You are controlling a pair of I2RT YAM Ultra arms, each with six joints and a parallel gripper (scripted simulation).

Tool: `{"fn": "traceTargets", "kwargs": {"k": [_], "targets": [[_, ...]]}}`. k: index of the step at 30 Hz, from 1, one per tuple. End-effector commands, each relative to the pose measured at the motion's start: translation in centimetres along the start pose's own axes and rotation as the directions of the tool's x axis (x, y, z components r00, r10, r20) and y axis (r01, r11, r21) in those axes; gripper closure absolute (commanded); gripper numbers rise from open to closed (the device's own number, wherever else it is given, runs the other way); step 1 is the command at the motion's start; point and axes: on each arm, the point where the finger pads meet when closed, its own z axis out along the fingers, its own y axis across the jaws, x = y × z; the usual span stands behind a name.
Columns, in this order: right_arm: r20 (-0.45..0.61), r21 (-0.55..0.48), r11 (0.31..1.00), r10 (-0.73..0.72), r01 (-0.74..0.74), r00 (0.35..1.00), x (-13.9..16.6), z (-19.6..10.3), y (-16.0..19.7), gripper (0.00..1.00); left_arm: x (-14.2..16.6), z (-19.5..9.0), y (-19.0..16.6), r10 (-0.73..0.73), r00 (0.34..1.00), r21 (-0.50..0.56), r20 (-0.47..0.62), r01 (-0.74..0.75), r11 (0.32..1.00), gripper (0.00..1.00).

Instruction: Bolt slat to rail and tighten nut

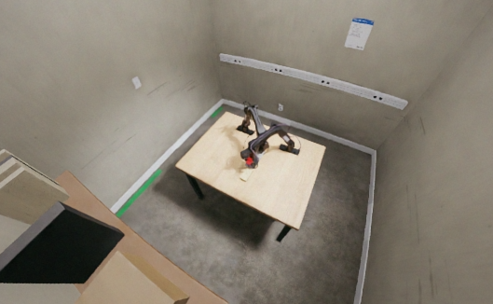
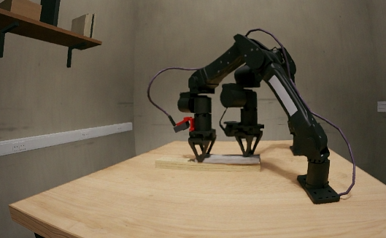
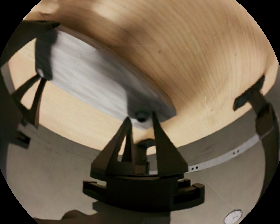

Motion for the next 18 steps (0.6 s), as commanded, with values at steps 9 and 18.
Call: {"fn": "traceTargets", "kwargs": {"k": [9, 18], "targets": [[0.008, -0.007, 0.818, -0.575, 0.575, 0.818, -0.1, -0.69, 0.16, 0.66, -0.19, -0.46, -0.11, 0.0, 1.0, 0.007, 0.012, 0.0, 1.0, 0.28], [0.009, -0.002, 0.485, -0.874, 0.874, 0.485, -0.13, -0.81, 0.15, 0.66, -0.19, -0.46, -0.11, 0.0, 1.0, 0.007, 0.012, 0.0, 1.0, 0.28]]}}
